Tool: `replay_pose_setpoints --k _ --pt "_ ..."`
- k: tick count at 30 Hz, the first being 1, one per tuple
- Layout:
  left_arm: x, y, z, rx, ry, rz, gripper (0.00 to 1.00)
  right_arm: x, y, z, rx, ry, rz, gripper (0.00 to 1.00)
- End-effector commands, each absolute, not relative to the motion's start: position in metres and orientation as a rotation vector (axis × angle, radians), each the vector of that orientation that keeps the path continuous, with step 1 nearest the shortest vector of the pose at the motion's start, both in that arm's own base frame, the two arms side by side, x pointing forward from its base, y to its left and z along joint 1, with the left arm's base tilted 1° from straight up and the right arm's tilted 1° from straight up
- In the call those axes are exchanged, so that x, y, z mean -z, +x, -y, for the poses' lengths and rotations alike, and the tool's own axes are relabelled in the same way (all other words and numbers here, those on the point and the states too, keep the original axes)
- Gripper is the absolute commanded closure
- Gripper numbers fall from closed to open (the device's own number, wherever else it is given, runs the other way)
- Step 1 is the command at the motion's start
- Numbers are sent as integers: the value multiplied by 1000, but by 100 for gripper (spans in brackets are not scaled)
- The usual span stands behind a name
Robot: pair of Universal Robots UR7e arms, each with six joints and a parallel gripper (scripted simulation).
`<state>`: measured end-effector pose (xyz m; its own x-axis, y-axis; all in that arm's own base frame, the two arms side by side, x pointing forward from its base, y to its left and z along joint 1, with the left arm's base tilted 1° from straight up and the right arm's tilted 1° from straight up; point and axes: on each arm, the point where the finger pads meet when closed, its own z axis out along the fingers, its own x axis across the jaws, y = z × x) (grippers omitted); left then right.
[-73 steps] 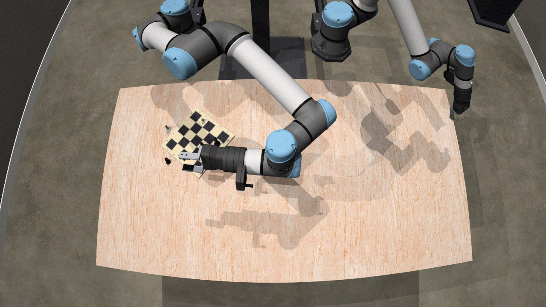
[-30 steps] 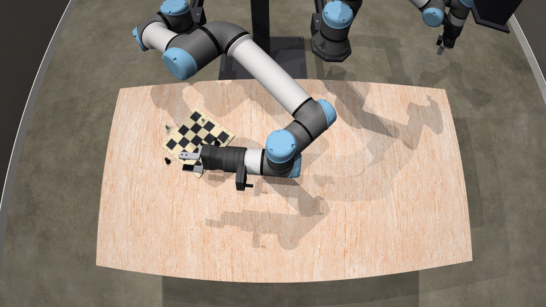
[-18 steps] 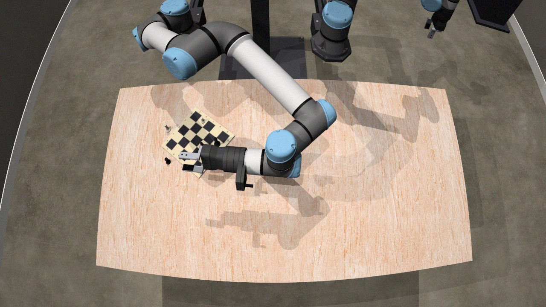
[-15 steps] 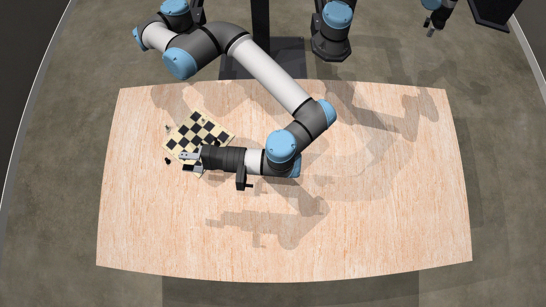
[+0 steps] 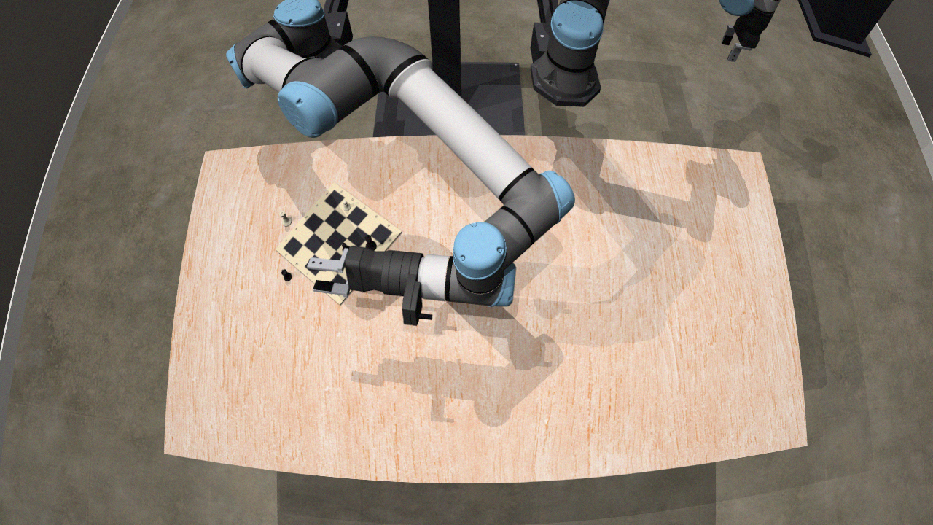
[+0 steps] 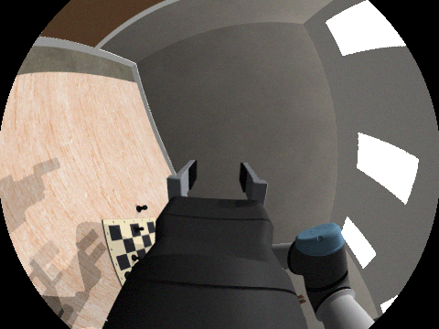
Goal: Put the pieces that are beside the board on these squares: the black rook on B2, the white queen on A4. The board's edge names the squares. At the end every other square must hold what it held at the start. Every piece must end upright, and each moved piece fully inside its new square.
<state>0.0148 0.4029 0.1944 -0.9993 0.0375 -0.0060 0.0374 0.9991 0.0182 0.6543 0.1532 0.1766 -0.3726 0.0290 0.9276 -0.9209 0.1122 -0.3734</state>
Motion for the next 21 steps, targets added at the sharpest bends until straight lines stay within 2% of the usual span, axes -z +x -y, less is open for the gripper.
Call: replay_pose_setpoints --k 1,21 --pt "-195 15 -403 -30 58 -3134 0 -159 643 -156 -1426 805 1666 0" --pt "-195 15 -403 -30 58 -3134 0 -81 601 -177 -1462 298 2115 0"
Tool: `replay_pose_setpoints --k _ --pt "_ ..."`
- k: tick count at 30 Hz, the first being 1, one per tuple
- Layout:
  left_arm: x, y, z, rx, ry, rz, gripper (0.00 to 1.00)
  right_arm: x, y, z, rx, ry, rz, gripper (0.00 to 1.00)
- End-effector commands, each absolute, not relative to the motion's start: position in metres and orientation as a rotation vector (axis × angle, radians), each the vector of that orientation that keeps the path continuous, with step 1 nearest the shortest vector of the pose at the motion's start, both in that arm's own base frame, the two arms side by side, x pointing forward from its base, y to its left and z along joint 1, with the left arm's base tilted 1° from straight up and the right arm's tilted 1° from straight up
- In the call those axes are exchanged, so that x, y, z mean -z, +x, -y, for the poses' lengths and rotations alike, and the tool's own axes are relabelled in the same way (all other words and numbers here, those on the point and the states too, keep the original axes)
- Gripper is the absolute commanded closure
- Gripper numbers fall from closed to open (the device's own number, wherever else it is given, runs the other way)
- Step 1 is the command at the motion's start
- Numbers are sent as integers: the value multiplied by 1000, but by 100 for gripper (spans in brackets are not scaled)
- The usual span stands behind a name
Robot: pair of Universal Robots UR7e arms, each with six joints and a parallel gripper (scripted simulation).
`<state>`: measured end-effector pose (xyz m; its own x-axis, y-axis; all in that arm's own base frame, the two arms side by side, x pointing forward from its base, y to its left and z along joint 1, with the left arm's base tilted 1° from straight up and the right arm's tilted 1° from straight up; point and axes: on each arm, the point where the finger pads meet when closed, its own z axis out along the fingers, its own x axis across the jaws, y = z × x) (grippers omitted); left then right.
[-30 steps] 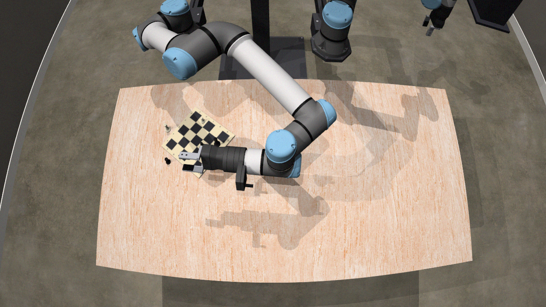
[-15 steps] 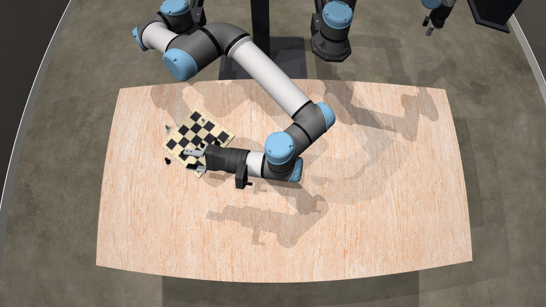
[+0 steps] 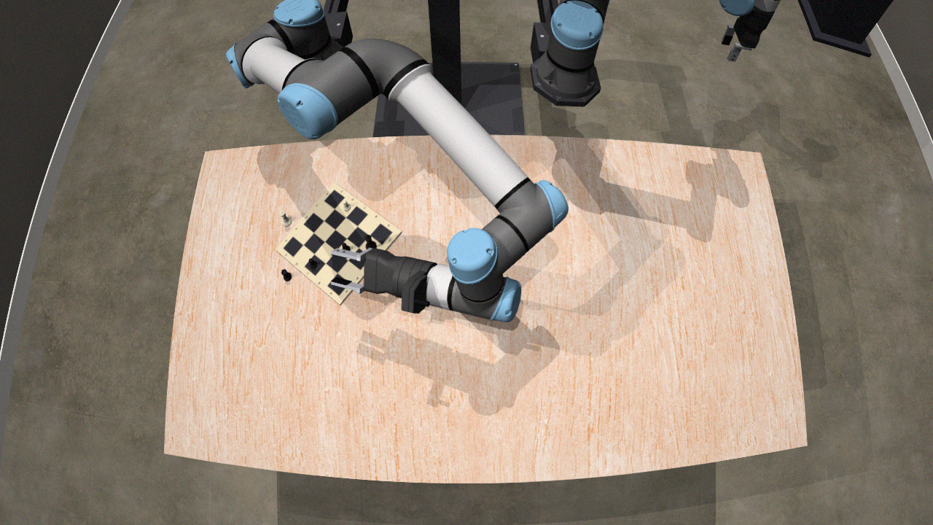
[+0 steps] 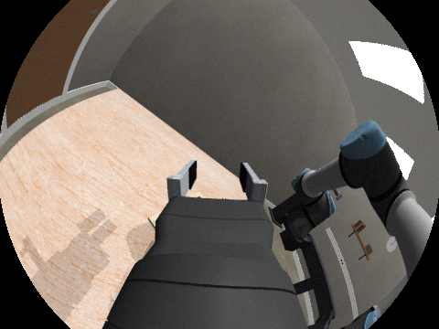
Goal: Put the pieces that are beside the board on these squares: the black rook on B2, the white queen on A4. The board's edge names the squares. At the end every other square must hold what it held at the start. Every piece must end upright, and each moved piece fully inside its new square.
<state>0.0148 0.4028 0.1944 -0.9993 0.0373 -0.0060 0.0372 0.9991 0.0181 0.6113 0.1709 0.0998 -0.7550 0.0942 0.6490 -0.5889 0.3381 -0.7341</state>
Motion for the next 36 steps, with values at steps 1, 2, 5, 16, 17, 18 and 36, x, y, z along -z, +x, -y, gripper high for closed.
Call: replay_pose_setpoints --k 1,2,5,16,17,18,36 --pt "-195 15 -403 -30 58 -3134 0 -77 599 -178 -1460 268 2135 0" --pt "-195 15 -403 -30 58 -3134 0 -73 597 -180 -1458 238 2154 0" --pt "-195 15 -403 -30 58 -3134 0 -60 591 -185 -1449 145 2209 0" --pt "-195 15 -403 -30 58 -3134 0 -14 571 -206 -1391 -197 2367 0" --pt "-195 15 -403 -30 58 -3134 0 -10 569 -208 -1383 -231 2379 0" --pt "-195 15 -403 -30 58 -3134 0 -6 568 -210 -1375 -266 2391 0" --pt "-195 15 -403 -30 58 -3134 0 65 543 -257 -1184 -864 2489 0"
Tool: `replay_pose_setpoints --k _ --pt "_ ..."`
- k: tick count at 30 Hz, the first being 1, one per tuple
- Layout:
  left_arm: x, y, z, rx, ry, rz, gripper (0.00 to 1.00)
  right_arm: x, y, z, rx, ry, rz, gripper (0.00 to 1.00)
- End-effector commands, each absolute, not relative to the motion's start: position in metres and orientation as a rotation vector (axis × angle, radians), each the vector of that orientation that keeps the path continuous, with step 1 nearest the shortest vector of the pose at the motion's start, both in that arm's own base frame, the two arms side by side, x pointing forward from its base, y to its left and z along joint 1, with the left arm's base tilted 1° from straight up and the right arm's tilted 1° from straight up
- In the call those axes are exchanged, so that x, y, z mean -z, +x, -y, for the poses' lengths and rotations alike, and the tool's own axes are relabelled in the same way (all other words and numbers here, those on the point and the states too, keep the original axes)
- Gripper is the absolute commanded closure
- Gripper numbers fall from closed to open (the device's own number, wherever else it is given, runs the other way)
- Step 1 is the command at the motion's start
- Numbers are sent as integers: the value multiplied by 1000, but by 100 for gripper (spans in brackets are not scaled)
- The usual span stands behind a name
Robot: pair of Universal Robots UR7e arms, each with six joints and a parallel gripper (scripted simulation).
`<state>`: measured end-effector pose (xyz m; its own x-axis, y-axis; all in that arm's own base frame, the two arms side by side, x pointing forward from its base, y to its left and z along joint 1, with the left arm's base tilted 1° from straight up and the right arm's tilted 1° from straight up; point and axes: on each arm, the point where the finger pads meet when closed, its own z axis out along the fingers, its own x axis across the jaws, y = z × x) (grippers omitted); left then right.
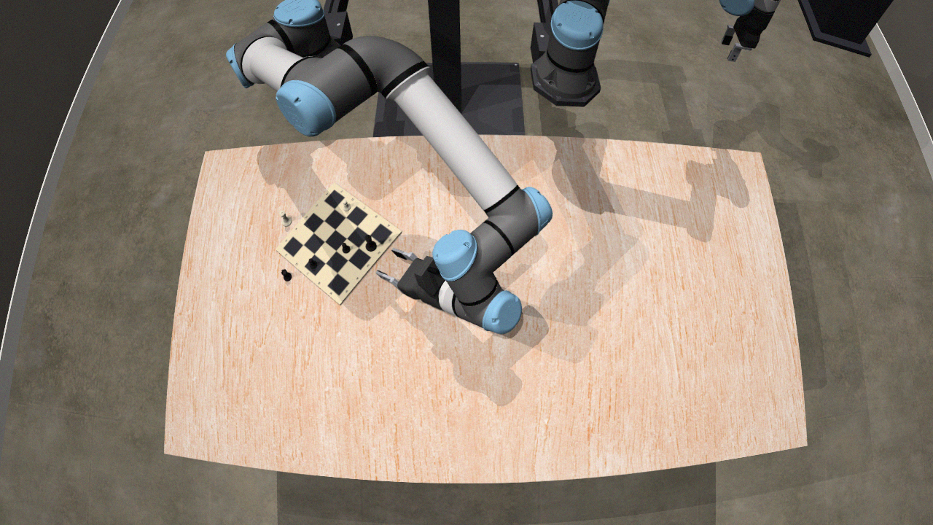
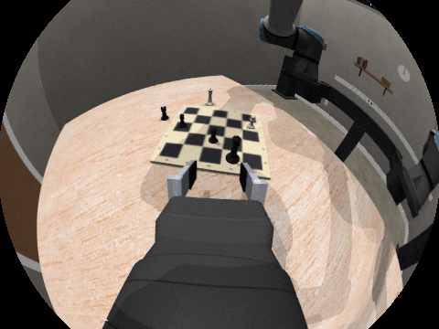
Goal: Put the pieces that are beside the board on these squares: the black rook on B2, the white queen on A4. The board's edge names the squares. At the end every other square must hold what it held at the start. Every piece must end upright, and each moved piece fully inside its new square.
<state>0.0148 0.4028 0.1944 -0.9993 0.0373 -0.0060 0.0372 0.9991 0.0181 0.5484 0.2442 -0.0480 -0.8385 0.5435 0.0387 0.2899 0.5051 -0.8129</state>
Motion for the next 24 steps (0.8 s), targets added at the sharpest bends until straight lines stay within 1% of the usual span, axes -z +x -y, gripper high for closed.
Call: replay_pose_setpoints --k 1,24 --pt "-195 15 -403 -30 58 -3134 0 67 543 -259 -1176 -883 2489 0" --pt "-195 15 -403 -30 58 -3134 0 72 541 -263 -1160 -924 2489 0"
